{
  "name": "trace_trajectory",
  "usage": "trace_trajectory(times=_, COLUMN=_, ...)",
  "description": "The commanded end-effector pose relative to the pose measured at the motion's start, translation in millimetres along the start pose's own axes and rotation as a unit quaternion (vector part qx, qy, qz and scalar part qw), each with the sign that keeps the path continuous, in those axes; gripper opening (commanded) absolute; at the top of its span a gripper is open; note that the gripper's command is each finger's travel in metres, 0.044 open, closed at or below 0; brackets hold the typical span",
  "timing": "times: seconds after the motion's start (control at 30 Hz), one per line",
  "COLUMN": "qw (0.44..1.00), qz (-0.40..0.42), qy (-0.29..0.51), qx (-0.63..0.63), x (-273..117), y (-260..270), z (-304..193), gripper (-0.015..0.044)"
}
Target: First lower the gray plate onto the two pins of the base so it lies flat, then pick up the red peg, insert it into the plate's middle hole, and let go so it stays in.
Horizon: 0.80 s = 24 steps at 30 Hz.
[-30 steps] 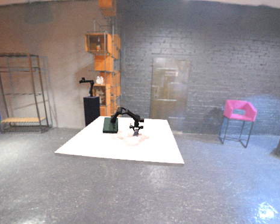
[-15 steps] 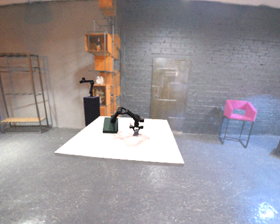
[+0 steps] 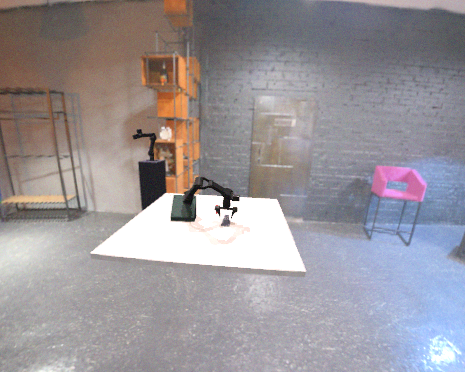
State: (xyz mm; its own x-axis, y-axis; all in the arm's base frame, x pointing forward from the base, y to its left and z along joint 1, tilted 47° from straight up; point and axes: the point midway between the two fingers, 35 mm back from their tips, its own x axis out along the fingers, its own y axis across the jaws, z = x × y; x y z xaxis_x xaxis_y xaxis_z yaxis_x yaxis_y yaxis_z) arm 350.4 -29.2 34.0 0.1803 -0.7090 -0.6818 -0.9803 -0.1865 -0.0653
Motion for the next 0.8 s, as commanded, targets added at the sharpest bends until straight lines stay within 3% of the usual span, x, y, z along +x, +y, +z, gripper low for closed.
trace_trajectory(times=0.0, qw=1.000, qz=-0.016, qy=-0.004, qx=0.004, x=-57.6, y=-7.7, z=2.0, gripper=0.0440)
trace_trajectory(times=0.1, qw=1.000, qz=-0.015, qy=-0.001, qx=0.003, x=-96.8, y=-2.0, z=-0.4, gripper=0.0440)
trace_trajectory(times=0.37, qw=0.999, qz=-0.016, qy=-0.002, qx=0.029, x=-99.8, y=-1.6, z=9.3, gripper=0.0440)
trace_trajectory(times=0.57, qw=0.966, qz=-0.014, qy=-0.016, qx=0.258, x=-102.1, y=8.8, z=52.1, gripper=0.0440)
trace_trajectory(times=0.77, qw=0.877, qz=-0.006, qy=-0.024, qx=0.479, x=-103.7, y=23.3, z=94.6, gripper=0.0440)
